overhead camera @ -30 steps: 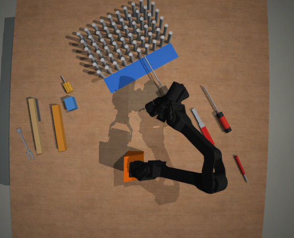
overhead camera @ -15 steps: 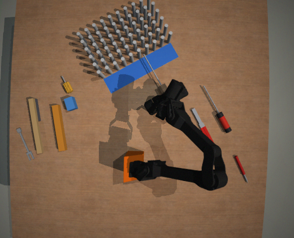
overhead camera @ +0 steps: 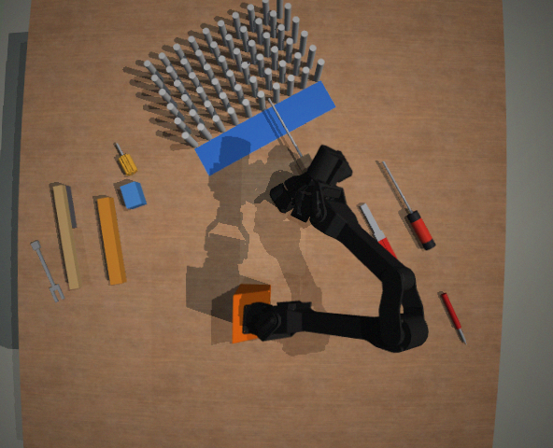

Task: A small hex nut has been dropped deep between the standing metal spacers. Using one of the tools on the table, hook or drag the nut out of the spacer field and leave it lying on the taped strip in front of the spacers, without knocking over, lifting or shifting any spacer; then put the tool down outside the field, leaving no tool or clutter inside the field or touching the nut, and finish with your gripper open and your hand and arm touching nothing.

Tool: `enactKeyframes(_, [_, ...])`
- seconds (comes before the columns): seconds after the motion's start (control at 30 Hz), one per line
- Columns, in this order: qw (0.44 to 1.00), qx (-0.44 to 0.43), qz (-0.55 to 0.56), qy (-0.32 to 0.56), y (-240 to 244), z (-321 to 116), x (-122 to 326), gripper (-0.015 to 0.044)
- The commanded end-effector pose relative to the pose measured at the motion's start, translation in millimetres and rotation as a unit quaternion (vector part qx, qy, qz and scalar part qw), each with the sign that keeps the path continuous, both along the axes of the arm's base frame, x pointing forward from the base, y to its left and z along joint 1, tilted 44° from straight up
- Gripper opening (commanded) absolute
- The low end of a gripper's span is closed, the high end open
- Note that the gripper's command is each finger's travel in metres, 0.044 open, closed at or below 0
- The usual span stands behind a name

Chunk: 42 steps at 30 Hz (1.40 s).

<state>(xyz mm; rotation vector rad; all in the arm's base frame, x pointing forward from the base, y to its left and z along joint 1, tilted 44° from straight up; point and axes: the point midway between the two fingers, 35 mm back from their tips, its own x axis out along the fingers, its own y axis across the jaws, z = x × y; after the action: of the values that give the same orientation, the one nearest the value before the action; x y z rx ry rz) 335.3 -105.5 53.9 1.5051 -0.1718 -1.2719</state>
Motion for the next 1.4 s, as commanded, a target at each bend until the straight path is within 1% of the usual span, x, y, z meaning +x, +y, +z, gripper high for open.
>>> enactKeyframes(0.0, [1.000, 0.001, 0.000, -0.003, 2, 0, 4, 0.0000])
enactKeyframes(1.37, [1.000, 0.001, 0.000, -0.004, 13, -9, 26, 0.0000])
